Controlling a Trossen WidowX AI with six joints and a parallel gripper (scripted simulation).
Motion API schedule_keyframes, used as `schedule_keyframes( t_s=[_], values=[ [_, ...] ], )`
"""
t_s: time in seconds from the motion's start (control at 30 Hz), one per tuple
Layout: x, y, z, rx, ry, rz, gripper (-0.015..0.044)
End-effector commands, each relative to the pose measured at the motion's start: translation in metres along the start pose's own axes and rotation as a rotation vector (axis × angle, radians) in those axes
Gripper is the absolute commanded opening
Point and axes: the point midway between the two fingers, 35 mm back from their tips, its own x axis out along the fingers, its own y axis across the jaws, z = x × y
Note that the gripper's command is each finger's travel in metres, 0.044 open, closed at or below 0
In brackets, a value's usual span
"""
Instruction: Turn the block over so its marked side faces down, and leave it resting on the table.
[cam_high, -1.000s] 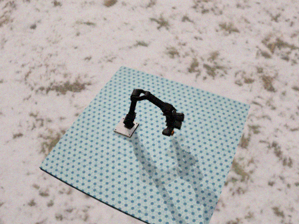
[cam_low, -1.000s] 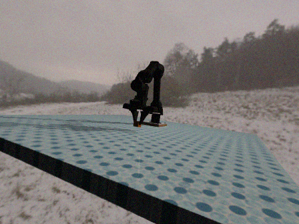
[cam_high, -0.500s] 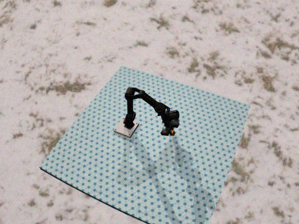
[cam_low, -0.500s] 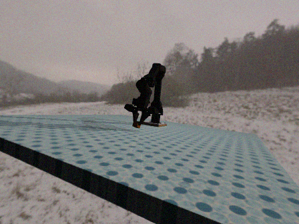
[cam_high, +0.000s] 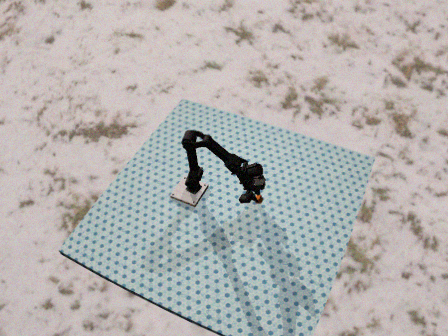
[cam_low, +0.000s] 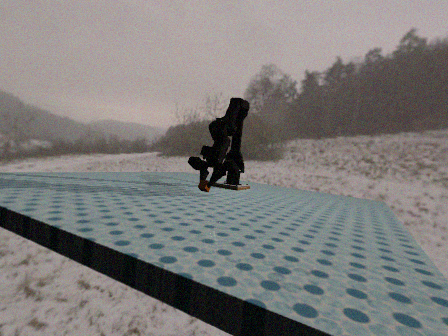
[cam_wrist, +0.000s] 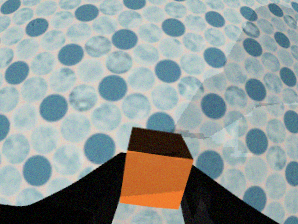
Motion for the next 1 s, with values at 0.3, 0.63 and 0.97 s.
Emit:
schedule_keyframes(
  t_s=[0.3, 0.63, 0.97],
  values=[
    [0.023, 0.002, -0.004, -0.003, -0.181, 0.000, 0.0000],
    [0.030, 0.002, -0.008, -0.005, -0.337, -0.004, 0.0000],
    [0.023, -0.001, -0.016, 0.002, -0.490, -0.007, 0.0000]
  ],
)
